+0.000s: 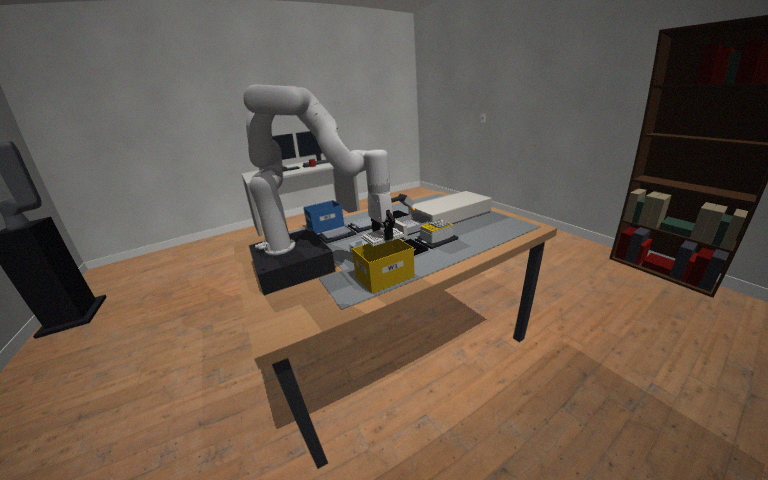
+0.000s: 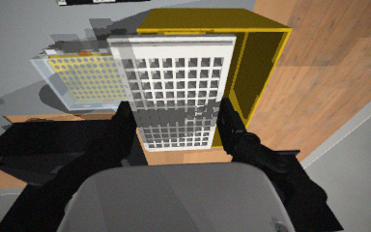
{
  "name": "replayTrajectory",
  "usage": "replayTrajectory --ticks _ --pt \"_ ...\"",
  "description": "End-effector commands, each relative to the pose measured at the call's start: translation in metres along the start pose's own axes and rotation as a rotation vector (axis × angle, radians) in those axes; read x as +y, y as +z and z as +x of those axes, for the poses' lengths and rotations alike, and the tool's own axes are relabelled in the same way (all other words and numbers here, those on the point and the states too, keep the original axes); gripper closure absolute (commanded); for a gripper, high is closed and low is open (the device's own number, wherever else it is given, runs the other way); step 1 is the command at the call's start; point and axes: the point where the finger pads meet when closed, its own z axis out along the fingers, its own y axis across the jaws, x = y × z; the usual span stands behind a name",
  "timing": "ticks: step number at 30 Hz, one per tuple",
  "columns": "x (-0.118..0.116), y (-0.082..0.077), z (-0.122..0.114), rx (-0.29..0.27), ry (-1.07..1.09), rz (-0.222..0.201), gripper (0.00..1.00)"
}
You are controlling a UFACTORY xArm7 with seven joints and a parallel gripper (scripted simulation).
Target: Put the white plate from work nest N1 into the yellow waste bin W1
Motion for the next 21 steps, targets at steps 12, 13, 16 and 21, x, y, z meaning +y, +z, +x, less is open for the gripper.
replayTrajectory --ticks 12,13,16,21 --pt "0.030 -0.001 -0.019 0.004 0.001 -0.002 1.00" --pt "0.033 -0.001 -0.021 0.004 0.001 -0.002 1.00" --pt "0.037 -0.001 -0.024 0.004 0.001 -0.002 1.00" --pt "0.037 -0.001 -0.024 0.004 0.001 -0.002 1.00"
